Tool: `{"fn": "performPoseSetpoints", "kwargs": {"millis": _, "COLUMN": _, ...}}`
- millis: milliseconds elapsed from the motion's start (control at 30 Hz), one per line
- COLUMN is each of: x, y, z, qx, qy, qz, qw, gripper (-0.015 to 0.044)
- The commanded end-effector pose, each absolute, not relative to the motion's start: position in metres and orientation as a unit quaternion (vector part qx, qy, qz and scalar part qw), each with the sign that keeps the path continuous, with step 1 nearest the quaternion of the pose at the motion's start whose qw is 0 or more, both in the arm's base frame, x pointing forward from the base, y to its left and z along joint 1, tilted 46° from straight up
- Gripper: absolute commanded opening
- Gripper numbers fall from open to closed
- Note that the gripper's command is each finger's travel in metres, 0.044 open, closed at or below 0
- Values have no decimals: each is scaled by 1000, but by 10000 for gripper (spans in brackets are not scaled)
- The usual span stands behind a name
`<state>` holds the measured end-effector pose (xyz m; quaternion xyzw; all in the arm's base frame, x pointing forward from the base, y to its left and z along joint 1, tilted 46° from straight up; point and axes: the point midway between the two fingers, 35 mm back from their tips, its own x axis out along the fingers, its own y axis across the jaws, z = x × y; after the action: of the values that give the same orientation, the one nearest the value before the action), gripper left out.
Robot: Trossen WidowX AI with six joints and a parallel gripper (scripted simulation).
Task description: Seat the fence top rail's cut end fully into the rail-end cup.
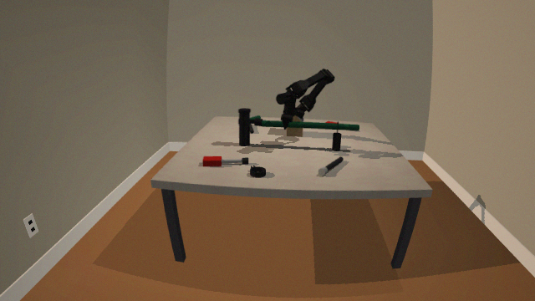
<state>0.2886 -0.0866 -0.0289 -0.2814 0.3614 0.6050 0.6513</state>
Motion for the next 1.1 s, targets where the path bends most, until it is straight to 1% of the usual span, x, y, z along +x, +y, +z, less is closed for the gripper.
{"fn": "performPoseSetpoints", "kwargs": {"millis": 0, "x": 289, "y": -94, "z": -29, "qx": -286, "qy": 365, "qz": 601, "qw": 651, "gripper": 0}}
{"fn": "performPoseSetpoints", "kwargs": {"millis": 1067, "x": 290, "y": -106, "z": -28, "qx": -287, "qy": 365, "qz": 601, "qw": 651, "gripper": 0}}
